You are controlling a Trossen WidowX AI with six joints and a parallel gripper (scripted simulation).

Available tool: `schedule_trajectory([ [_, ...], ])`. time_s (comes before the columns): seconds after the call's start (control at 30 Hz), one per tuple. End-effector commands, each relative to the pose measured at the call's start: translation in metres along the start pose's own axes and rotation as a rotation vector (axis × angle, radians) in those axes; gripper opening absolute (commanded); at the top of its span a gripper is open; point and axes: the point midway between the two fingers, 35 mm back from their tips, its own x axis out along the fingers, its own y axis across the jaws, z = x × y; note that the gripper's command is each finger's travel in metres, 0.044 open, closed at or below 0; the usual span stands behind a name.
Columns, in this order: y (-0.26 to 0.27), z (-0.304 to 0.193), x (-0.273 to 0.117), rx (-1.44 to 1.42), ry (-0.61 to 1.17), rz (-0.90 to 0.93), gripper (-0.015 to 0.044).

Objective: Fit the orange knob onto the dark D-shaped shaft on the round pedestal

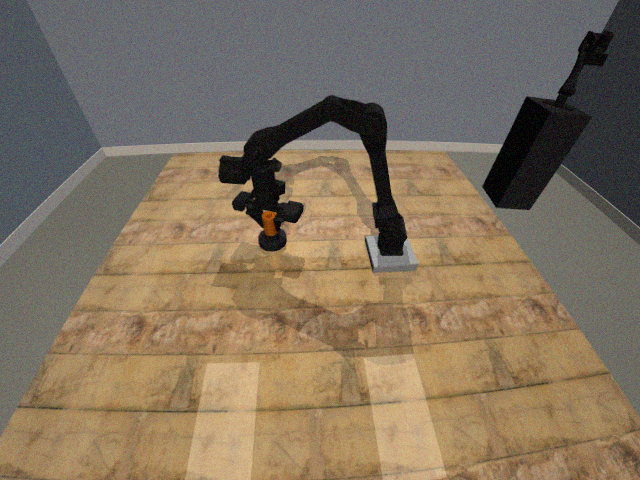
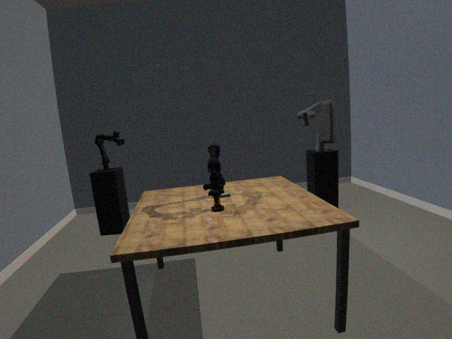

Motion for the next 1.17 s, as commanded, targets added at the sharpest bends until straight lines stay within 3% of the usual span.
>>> schedule_trajectory([
  [0.0,0.000,0.000,0.000,0.000,0.000,0.000,0.0184],
  [0.33,0.000,0.000,0.000,0.000,0.000,0.000,0.0440],
  [0.57,0.000,0.000,-0.003,0.000,0.000,0.001,0.0440],
  [0.83,0.000,0.000,-0.094,0.000,0.000,0.000,0.0440],
  [1.13,0.003,0.000,-0.096,0.000,0.000,0.000,0.0440],
])
